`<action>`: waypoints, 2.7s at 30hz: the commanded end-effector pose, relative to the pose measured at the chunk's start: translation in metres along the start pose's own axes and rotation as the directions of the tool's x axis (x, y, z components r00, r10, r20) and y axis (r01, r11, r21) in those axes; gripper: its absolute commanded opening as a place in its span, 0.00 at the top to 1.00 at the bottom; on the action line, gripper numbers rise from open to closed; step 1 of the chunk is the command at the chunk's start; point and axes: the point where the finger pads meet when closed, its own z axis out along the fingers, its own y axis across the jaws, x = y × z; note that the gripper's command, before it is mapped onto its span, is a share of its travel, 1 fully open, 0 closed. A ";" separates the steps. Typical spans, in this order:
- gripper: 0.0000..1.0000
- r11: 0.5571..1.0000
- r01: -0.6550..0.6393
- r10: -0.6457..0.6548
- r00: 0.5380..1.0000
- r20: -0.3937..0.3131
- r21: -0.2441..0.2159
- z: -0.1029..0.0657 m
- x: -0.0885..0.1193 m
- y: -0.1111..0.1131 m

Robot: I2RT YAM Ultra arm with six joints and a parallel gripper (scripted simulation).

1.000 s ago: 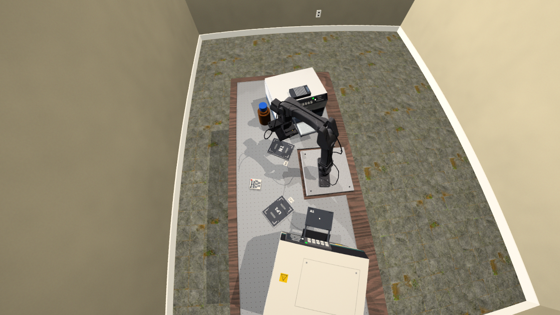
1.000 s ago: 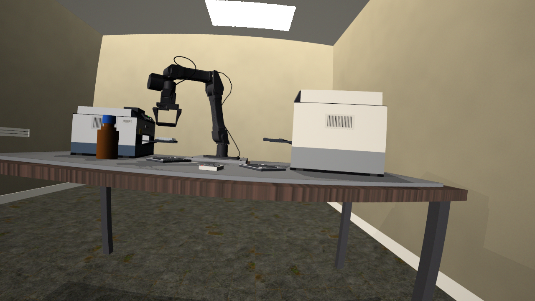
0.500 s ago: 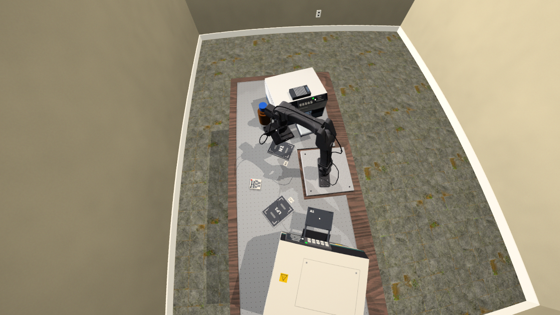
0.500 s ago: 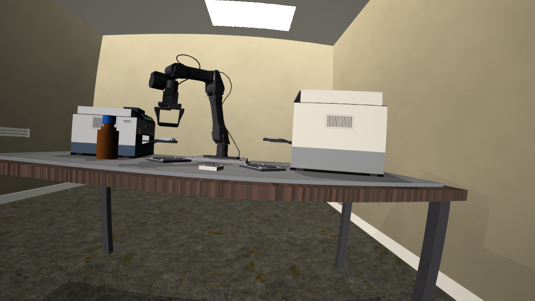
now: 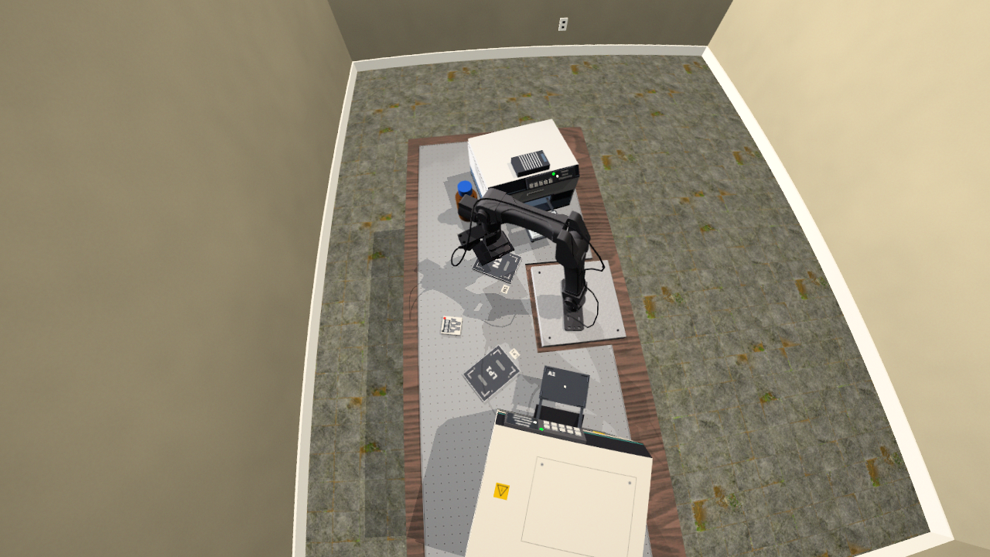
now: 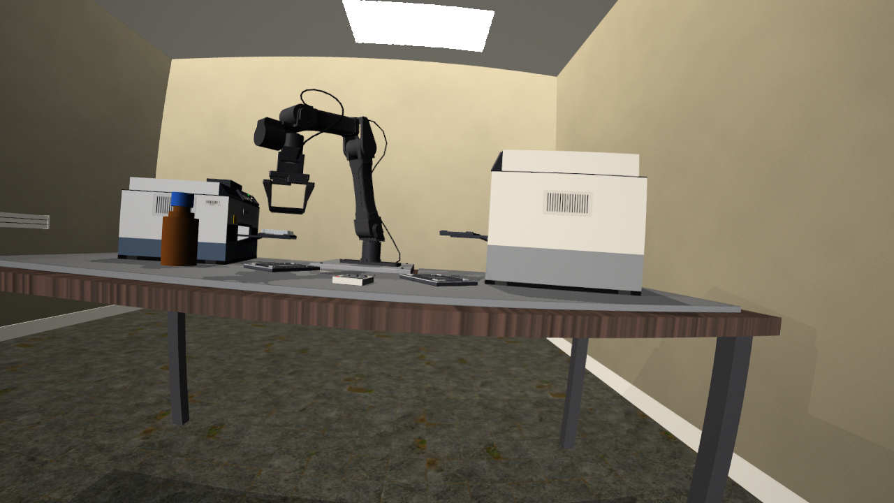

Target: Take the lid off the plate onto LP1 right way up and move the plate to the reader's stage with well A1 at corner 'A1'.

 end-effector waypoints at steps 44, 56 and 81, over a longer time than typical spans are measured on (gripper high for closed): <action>0.15 0.999 0.044 -0.045 0.998 0.044 0.030 0.000 -0.100 0.058; 0.15 0.998 0.059 -0.060 0.997 0.041 0.026 0.005 -0.119 0.077; 0.15 0.996 0.091 -0.092 0.995 0.045 0.023 0.011 -0.155 0.128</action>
